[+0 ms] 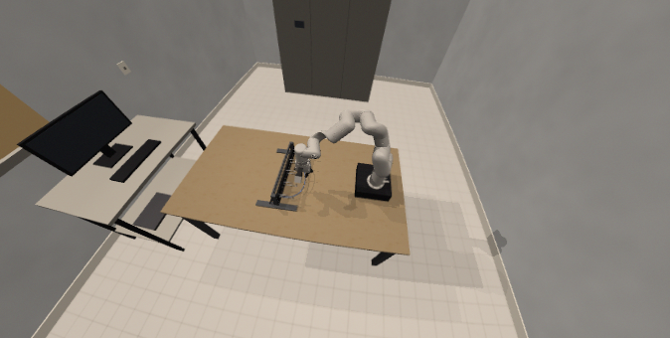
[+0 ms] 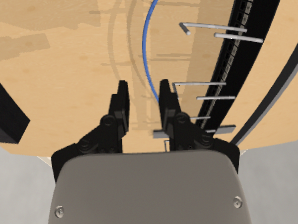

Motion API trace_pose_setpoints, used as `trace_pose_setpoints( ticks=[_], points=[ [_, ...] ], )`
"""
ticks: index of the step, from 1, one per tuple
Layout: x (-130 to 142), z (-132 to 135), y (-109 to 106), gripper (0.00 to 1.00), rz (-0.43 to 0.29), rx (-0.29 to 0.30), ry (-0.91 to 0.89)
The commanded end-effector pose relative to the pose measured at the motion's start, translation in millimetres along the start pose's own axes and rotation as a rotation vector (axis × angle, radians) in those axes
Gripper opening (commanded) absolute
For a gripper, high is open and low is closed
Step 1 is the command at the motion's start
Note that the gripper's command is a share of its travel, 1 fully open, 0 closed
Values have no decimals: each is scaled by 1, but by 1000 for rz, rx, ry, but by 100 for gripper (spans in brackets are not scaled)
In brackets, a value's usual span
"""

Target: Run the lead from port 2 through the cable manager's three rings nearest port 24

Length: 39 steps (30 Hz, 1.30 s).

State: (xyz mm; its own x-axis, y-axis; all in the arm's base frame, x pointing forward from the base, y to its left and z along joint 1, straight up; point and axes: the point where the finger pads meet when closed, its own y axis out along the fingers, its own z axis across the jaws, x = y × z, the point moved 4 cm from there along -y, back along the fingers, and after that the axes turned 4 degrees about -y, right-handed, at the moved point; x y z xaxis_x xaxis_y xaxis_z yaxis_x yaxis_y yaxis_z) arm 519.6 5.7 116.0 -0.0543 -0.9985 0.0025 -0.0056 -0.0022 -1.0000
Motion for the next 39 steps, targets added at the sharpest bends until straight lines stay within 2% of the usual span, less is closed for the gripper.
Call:
trace_pose_setpoints(
  ticks=[1,16,28,39],
  points=[
    [0,1,-2,33,0,5,0],
    [0,1,11,33,0,5,0],
    [0,2,37,33,0,5,0],
    [-1,2,71,33,0,5,0]
  ],
)
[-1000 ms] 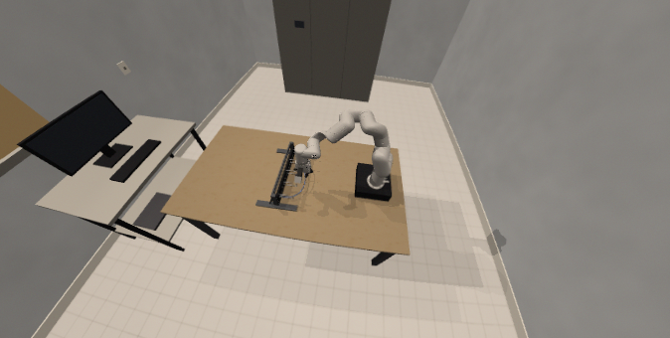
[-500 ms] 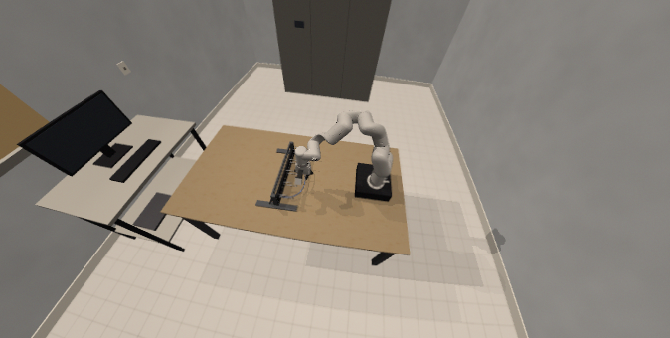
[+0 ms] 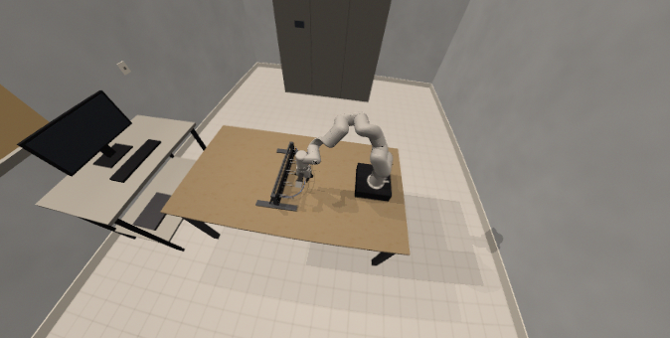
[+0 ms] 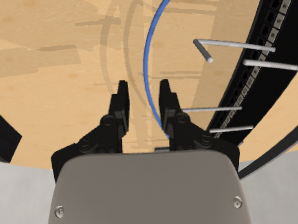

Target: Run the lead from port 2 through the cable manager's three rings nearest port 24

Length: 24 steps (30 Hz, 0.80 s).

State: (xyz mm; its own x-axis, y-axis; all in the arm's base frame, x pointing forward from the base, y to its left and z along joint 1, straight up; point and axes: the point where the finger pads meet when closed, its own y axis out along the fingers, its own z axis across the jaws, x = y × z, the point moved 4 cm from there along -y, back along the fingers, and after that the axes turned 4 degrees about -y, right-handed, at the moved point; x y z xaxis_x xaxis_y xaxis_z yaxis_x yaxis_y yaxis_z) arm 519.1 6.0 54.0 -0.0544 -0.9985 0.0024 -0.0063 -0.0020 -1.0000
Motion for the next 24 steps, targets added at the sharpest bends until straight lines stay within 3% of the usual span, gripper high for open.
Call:
trace_pose_setpoints(
  ticks=[1,14,24],
  points=[
    [0,2,11,33,0,6,0],
    [0,2,31,33,0,6,0],
    [0,2,34,33,0,6,0]
  ],
)
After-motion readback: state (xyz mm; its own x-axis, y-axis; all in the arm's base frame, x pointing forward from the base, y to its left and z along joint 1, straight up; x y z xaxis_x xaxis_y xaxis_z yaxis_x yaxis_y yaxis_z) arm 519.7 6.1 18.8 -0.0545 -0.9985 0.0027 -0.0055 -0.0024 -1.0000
